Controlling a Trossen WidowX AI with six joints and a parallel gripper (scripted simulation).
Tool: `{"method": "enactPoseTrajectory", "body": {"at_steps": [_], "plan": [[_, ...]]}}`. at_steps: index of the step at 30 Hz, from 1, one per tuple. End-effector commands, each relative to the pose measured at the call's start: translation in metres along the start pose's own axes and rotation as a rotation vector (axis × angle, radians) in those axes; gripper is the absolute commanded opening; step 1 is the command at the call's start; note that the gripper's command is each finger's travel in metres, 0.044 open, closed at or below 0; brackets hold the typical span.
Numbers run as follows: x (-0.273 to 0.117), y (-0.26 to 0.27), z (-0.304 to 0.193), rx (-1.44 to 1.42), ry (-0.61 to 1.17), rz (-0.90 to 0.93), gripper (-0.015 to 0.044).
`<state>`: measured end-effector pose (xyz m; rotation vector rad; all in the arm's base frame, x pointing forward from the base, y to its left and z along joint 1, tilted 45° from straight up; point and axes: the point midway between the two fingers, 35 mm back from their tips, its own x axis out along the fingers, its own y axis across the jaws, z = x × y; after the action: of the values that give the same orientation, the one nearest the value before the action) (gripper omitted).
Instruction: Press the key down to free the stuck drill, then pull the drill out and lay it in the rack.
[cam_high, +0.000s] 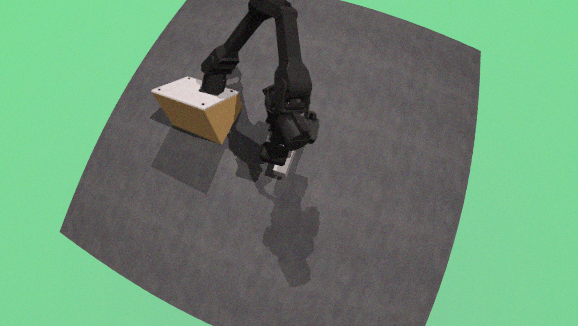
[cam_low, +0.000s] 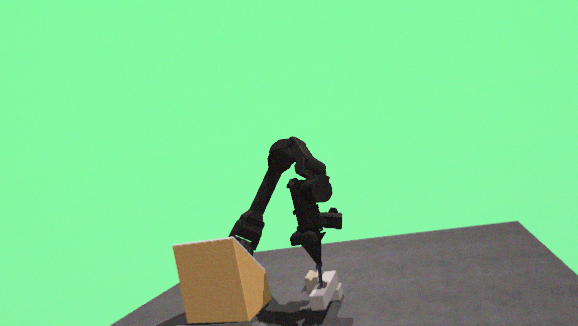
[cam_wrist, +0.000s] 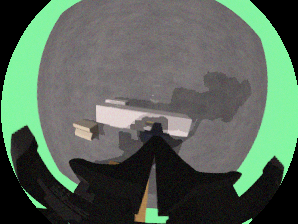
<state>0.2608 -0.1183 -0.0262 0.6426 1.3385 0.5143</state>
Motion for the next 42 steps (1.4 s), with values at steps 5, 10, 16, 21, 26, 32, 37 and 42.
{"method": "enactPoseTrajectory", "body": {"at_steps": [5, 10, 16, 21, 26, 32, 37, 42], "plan": [[0.016, 0.000, -0.007, 0.005, 0.036, 0.012, 0.0000], [0.018, 0.000, -0.007, 0.005, 0.036, 0.012, 0.0000], [0.020, 0.000, -0.008, 0.005, 0.036, 0.012, 0.0000], [0.022, 0.000, -0.008, 0.005, 0.036, 0.012, 0.0000], [0.024, 0.000, -0.008, 0.005, 0.036, 0.012, 0.0000], [0.027, 0.000, -0.008, 0.005, 0.035, 0.012, 0.0000], [0.030, 0.001, -0.008, 0.005, 0.035, 0.012, 0.0000], [0.033, 0.001, -0.007, 0.005, 0.035, 0.012, 0.0000]]}}
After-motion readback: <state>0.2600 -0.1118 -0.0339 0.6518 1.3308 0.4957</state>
